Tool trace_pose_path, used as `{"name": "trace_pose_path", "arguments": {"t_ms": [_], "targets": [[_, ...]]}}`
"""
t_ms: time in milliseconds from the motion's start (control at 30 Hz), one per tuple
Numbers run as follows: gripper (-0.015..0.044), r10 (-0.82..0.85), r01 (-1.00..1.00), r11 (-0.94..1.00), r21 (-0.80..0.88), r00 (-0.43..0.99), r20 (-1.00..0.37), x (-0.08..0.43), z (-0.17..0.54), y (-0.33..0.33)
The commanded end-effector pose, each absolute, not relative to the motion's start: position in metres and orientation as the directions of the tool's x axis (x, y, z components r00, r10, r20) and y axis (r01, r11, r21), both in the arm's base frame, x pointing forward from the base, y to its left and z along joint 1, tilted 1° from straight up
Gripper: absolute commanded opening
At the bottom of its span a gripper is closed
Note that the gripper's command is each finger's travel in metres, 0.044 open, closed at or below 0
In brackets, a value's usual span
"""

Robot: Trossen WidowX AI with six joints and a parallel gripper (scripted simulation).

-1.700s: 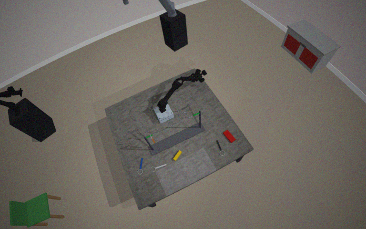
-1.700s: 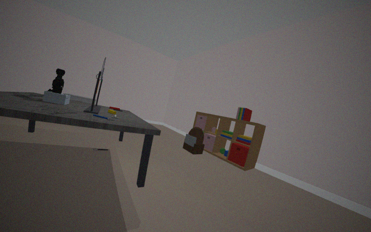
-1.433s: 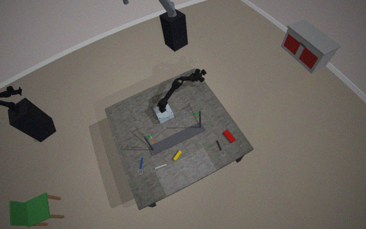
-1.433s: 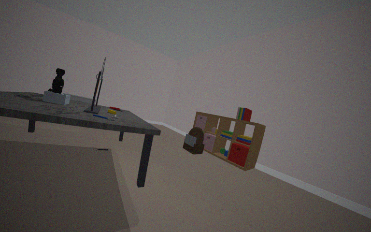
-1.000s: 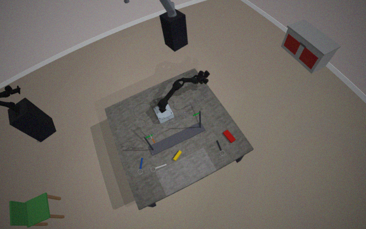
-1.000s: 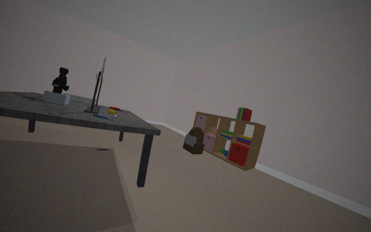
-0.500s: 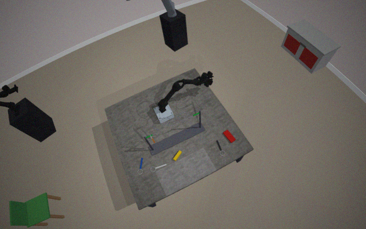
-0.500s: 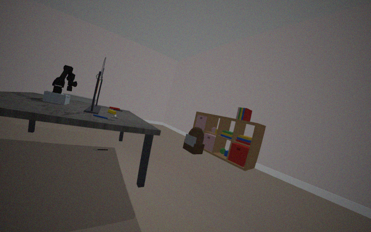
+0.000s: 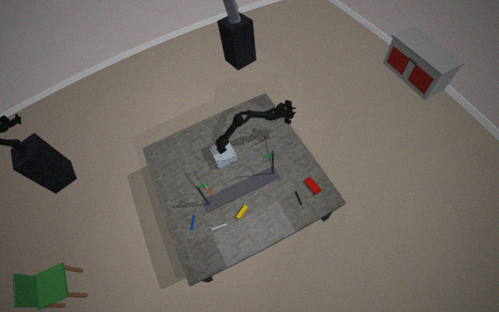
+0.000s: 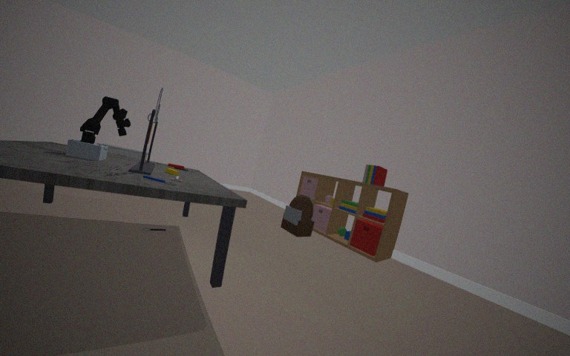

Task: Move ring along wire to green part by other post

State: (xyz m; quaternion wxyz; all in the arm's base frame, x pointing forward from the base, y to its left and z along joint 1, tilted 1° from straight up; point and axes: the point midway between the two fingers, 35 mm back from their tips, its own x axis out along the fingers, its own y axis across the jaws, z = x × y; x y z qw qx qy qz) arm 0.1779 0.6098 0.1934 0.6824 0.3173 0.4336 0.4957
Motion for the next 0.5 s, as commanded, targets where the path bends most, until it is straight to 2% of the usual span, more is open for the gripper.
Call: {"name": "trace_pose_path", "arguments": {"t_ms": [0, 467], "targets": [[0.016, 0.95, -0.481, 0.311, 0.82, 0.166, -0.263, 0.2, 0.209, 0.594], [0.016, 0.932, -0.732, 0.363, 0.577, 0.3, -0.206, 0.277, 0.262, 0.53]]}}
